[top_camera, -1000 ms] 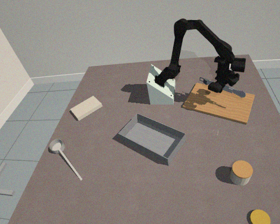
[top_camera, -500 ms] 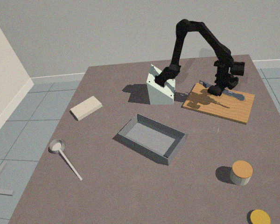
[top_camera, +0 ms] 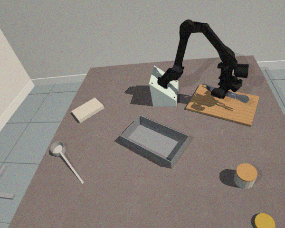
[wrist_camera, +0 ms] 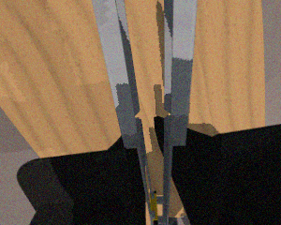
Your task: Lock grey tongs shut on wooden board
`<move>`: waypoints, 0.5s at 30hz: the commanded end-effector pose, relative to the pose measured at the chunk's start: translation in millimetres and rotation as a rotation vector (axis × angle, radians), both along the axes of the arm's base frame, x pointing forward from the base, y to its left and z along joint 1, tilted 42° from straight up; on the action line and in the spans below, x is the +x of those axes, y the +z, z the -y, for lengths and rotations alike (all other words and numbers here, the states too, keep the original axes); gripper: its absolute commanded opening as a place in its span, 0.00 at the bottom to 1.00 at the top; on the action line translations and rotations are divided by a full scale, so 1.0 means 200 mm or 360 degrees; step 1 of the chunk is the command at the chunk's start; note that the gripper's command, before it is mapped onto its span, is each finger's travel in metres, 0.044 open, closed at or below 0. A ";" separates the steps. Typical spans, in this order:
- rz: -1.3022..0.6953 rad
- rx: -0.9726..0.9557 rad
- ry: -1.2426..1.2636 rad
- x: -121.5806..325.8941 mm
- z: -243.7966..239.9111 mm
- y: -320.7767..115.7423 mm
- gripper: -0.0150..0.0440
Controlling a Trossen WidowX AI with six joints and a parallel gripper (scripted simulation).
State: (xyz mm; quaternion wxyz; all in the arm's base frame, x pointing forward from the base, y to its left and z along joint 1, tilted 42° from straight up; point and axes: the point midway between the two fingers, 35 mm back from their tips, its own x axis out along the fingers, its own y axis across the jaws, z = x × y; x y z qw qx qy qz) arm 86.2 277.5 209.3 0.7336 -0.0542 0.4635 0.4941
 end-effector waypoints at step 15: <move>0.0001 0.0000 0.0000 0.00 0.00 0.00 1.00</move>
